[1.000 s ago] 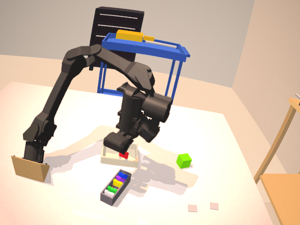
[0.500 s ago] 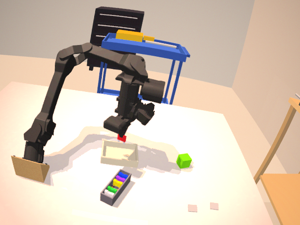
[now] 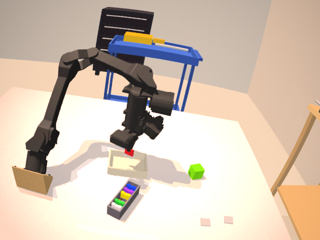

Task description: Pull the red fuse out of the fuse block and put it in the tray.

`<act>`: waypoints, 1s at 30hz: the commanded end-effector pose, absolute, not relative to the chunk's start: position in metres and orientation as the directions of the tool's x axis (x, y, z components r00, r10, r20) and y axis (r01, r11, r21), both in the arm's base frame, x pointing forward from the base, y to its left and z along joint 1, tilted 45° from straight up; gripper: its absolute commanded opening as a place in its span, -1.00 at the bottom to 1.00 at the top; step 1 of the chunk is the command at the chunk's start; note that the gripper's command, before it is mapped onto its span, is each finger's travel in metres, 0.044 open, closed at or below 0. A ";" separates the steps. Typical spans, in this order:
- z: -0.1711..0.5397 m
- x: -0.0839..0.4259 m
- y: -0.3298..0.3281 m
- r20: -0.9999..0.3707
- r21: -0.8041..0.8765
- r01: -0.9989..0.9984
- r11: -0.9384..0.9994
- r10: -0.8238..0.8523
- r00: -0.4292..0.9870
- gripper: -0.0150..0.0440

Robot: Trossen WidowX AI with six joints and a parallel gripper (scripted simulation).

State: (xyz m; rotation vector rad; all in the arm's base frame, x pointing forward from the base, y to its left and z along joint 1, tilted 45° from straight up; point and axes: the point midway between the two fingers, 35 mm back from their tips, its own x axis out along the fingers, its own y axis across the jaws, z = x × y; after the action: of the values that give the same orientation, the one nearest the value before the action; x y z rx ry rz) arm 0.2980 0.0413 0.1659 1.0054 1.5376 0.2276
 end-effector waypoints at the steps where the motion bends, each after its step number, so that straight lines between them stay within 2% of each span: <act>1: 0.162 0.299 0.046 -0.710 0.654 0.462 0.599 0.696 0.102 -0.49; 9: 0.154 0.299 0.054 -0.709 0.655 0.461 0.598 0.697 0.102 -0.49; 22: 0.157 0.299 0.050 -0.712 0.653 0.458 0.603 0.695 0.100 0.63; 30: 0.182 0.295 0.026 -0.710 0.654 0.462 0.599 0.696 0.102 0.63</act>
State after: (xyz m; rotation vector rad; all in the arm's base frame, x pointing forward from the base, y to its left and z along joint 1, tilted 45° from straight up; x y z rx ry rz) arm 0.2964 0.0289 0.1788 1.0189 1.5328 0.2239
